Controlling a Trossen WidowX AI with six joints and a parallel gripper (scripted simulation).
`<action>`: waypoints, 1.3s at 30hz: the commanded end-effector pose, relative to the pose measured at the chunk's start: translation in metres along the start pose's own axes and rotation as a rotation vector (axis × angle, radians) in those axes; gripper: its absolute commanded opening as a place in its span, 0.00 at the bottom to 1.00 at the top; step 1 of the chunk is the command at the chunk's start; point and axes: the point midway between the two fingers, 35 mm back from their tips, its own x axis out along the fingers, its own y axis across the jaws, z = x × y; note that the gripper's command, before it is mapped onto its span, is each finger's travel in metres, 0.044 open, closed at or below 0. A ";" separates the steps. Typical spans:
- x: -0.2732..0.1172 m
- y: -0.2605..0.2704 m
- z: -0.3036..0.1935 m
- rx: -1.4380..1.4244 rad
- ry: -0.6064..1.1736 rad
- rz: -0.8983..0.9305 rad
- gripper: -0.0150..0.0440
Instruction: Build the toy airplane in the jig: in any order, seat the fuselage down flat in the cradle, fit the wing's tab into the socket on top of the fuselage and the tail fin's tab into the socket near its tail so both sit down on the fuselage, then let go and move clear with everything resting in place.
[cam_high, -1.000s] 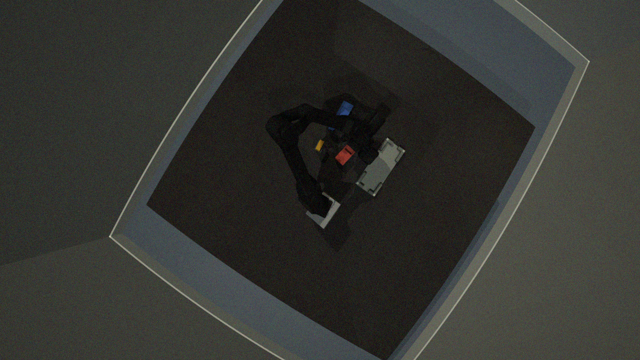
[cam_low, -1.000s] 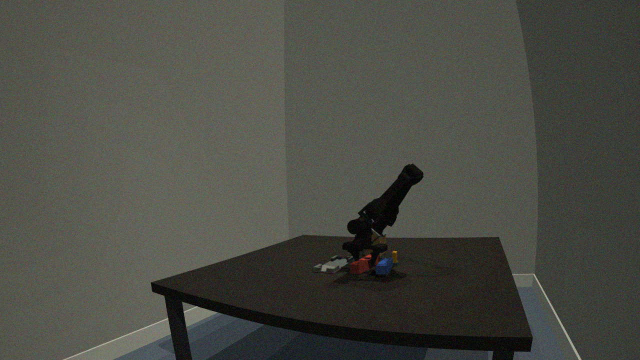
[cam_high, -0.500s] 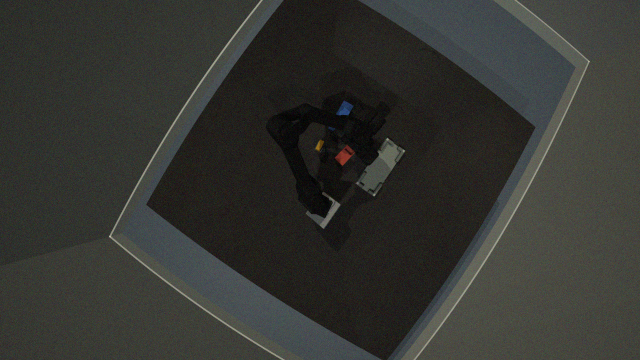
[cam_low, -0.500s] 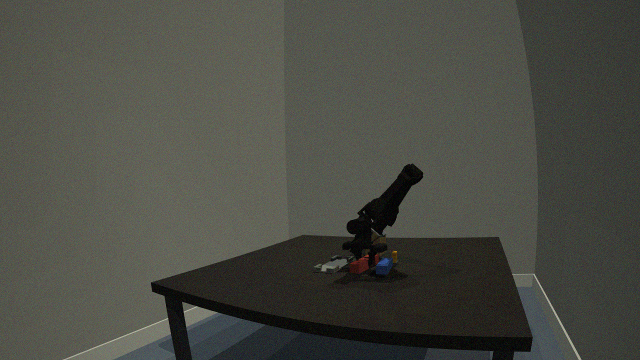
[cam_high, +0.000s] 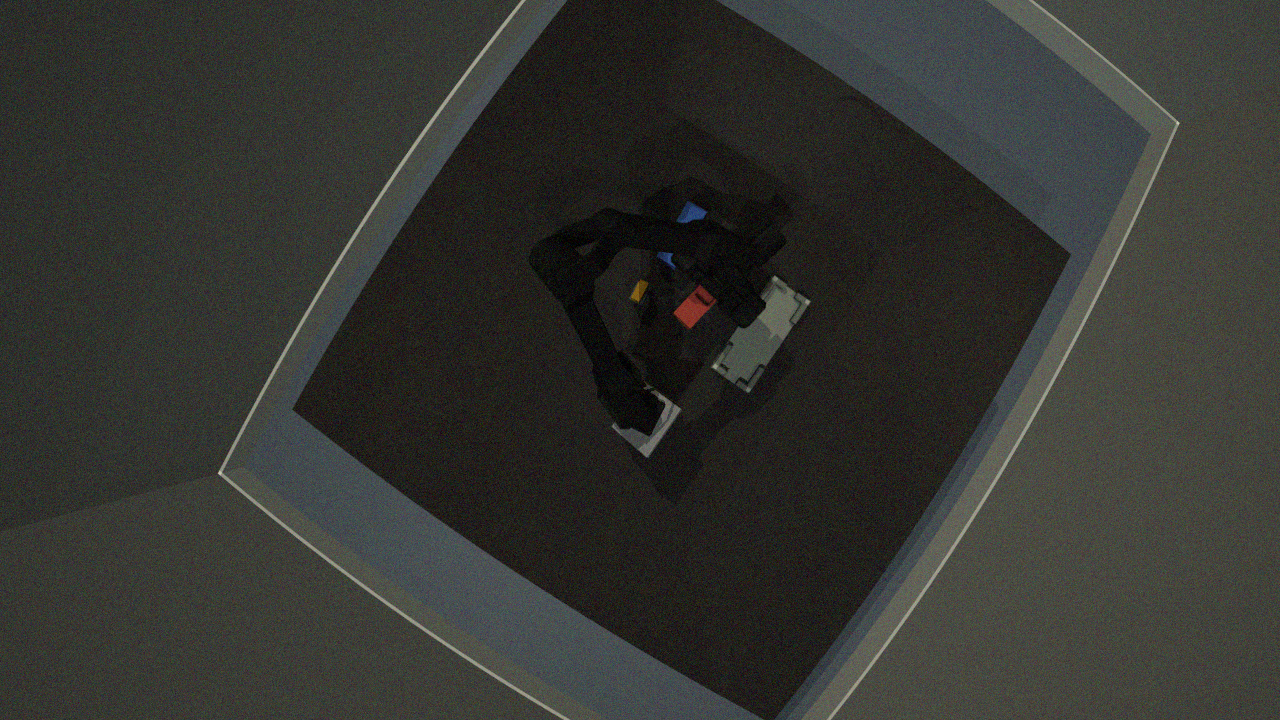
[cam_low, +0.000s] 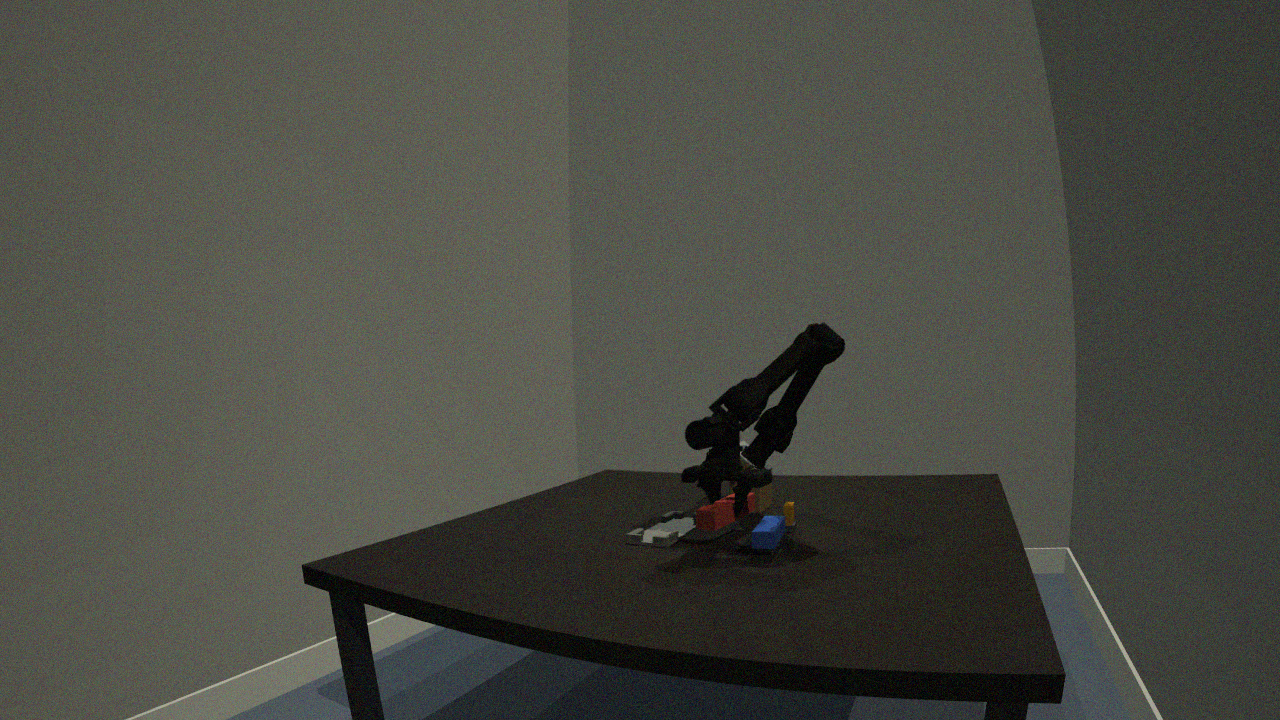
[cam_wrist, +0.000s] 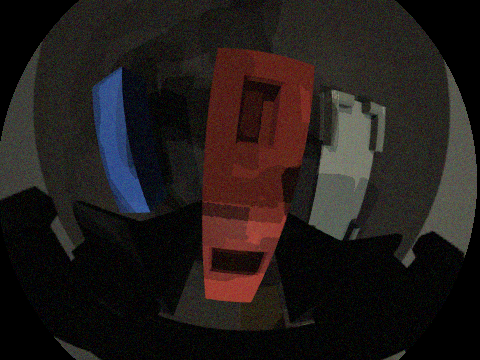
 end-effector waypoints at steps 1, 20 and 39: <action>-0.015 0.000 0.002 -0.009 -0.008 -0.008 0.25; -0.075 0.001 -0.003 -0.010 -0.006 -0.005 0.25; -0.077 -0.027 0.005 -0.041 -0.007 -0.005 0.25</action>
